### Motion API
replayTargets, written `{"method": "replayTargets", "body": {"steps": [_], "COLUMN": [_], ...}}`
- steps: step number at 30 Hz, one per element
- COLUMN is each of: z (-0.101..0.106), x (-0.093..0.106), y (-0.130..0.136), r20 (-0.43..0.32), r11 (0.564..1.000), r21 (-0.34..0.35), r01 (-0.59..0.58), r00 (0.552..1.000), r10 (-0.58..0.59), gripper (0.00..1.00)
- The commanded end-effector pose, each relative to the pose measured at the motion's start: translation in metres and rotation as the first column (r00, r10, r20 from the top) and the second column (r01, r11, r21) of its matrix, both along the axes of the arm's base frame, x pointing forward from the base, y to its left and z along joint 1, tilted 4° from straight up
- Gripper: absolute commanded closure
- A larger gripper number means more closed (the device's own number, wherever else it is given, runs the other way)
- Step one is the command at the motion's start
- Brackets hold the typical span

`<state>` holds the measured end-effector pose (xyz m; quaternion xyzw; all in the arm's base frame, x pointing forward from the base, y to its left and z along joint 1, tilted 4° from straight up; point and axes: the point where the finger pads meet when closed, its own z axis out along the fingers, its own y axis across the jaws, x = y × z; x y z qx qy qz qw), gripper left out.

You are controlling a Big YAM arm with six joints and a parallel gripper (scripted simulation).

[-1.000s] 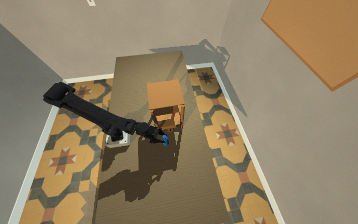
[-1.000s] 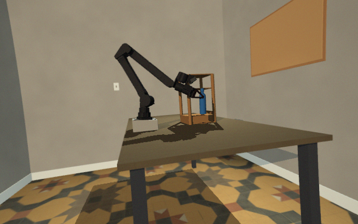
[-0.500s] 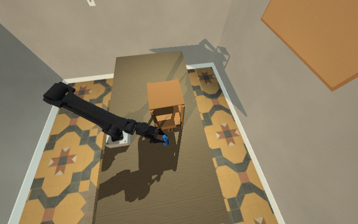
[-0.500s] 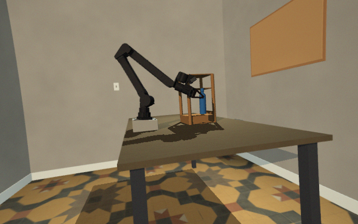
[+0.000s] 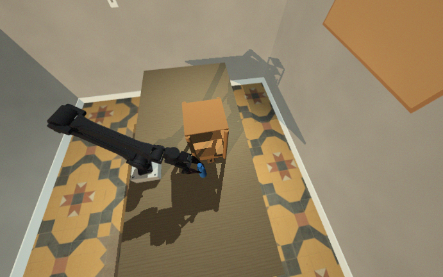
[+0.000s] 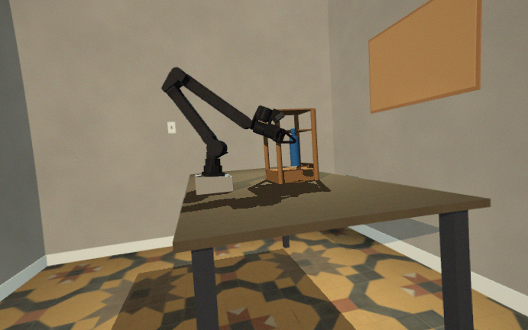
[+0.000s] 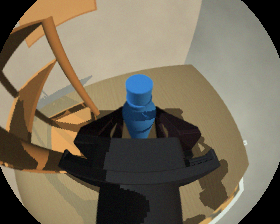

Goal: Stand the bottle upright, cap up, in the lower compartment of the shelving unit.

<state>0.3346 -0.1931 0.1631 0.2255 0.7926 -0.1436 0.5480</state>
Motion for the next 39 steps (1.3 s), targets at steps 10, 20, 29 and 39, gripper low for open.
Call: {"method": "replayTargets", "body": {"steps": [10, 20, 29, 39], "z": [-0.002, 0.006, 0.0, 0.005], "x": [-0.035, -0.056, -0.063, -0.063], "y": [0.054, 0.088, 0.096, 0.091], "r20": [0.004, 0.02, 0.011, 0.024], "r11": [1.0, 1.0, 1.0, 1.0], "r21": [0.02, 0.018, 0.02, 0.018], "r01": [-0.004, -0.004, -0.004, 0.011], "r00": [1.0, 1.0, 1.0, 1.0], "r10": [0.004, 0.004, 0.004, -0.012], "gripper": [0.7, 0.7, 0.7, 0.7]}}
